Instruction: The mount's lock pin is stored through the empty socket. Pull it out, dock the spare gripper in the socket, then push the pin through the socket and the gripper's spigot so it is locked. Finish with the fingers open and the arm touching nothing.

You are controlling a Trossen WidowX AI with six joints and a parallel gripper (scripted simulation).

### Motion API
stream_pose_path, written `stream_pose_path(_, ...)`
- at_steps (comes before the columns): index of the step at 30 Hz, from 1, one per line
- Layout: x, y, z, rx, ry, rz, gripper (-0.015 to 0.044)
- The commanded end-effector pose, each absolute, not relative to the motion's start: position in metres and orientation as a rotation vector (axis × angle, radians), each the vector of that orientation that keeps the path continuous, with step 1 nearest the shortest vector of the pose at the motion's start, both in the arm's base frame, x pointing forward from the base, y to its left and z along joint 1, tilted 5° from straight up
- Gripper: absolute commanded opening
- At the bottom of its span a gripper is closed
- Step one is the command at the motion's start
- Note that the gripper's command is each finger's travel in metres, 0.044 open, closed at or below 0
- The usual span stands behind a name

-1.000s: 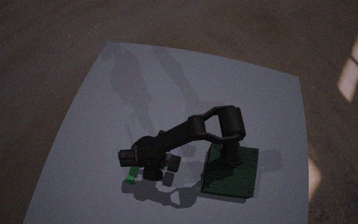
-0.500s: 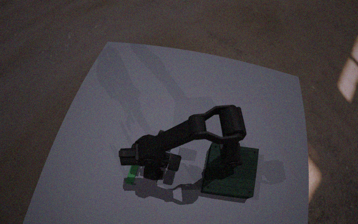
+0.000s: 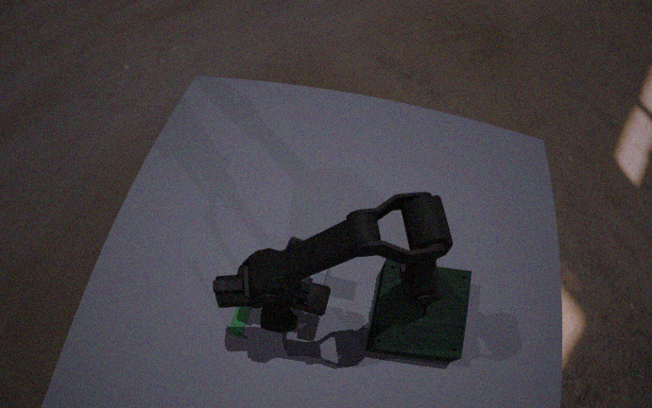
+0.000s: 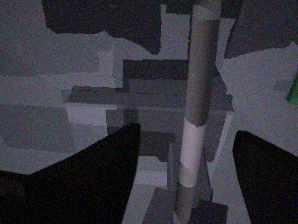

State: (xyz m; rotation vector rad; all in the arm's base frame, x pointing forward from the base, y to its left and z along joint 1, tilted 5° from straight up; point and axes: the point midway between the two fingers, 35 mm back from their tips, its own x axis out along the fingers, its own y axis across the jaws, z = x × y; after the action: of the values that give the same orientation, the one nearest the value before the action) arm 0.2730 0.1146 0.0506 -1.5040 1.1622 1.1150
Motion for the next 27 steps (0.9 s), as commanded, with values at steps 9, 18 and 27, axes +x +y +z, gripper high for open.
stream_pose_path(9, 0.267, 0.132, 0.075, -1.51, 1.163, 1.127, 0.02)
stream_pose_path(18, 0.261, 0.144, 0.093, -1.519, 1.164, 1.141, 0.02)
stream_pose_path(27, 0.256, 0.157, 0.111, -1.528, 1.164, 1.153, 0.02)
